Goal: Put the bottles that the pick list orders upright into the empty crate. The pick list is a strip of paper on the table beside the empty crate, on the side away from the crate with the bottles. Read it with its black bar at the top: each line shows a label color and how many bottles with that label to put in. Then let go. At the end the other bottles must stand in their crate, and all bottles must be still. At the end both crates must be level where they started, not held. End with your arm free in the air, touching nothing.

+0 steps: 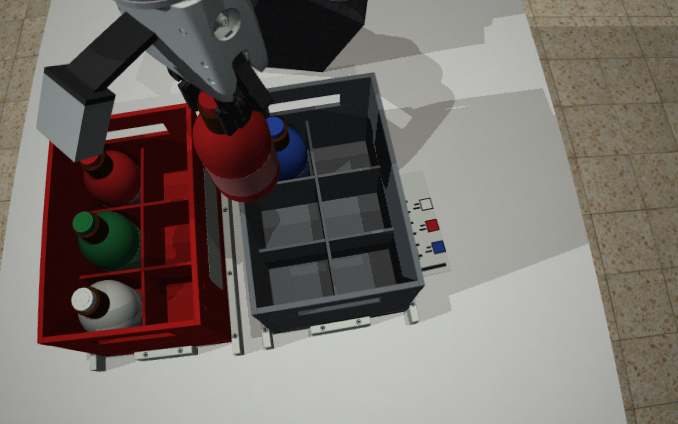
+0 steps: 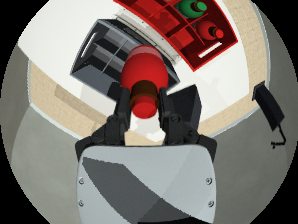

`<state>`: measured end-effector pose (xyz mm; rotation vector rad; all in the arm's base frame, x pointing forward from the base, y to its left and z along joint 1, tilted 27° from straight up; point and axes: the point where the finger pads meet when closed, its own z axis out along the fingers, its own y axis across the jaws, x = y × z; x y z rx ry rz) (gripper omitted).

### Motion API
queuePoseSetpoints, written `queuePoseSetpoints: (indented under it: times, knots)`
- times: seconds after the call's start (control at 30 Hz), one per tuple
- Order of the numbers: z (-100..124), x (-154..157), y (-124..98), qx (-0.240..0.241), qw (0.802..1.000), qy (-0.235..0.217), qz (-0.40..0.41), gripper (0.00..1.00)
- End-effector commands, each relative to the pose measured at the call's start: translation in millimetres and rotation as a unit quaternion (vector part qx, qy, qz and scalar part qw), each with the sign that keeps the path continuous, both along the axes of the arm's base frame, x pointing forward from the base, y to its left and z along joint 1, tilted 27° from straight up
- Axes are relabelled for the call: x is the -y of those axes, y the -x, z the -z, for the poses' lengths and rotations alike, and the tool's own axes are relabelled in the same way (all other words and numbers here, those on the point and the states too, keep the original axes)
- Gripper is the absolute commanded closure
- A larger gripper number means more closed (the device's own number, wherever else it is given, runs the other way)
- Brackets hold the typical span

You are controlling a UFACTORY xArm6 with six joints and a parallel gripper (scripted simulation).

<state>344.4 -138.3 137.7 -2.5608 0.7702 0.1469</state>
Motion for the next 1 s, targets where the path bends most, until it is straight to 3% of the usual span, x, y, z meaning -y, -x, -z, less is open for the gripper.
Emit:
queuePoseSetpoints:
  times: [0.0,0.63,0.97]
  knots:
    - [-3.8,-3.9,-2.8,0.002,1.0,0.001,0.001,1.0]
    - [-19.5,-33.8,-13.1,0.002,1.0,0.001,0.001,1.0]
    - [-18.9,-32.7,-12.2,0.002,1.0,0.001,0.001,1.0]
